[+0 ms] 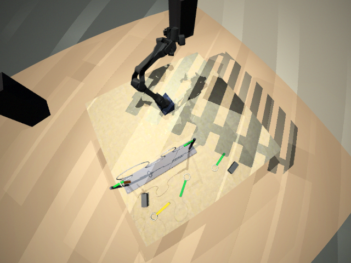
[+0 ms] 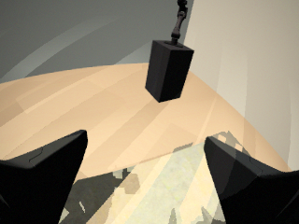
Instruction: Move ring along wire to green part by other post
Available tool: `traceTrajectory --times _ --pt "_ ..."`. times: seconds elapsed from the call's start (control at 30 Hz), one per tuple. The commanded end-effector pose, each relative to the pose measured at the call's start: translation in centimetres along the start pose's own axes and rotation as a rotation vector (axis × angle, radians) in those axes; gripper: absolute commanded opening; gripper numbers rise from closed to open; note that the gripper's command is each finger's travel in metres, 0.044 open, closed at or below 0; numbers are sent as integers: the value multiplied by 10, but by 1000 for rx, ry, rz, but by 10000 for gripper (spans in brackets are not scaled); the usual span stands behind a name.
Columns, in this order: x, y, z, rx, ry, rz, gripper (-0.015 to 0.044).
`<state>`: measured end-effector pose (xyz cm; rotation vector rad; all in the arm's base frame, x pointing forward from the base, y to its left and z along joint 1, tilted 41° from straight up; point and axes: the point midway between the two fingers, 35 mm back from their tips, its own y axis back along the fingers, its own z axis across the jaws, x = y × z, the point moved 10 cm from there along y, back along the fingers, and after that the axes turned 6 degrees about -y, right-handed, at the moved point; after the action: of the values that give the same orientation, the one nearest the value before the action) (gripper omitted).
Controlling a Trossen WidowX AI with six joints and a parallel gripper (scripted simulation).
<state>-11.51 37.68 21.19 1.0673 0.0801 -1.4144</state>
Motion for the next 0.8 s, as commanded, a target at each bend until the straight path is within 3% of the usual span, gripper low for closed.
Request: traceTrajectory --times 0.0,0.27,0.77 --pt "0 1 0 2 2 -1 374" --pt "-3 43 -12 148 127 -91 164" --pt "8 146 -26 561 380 -220 160"
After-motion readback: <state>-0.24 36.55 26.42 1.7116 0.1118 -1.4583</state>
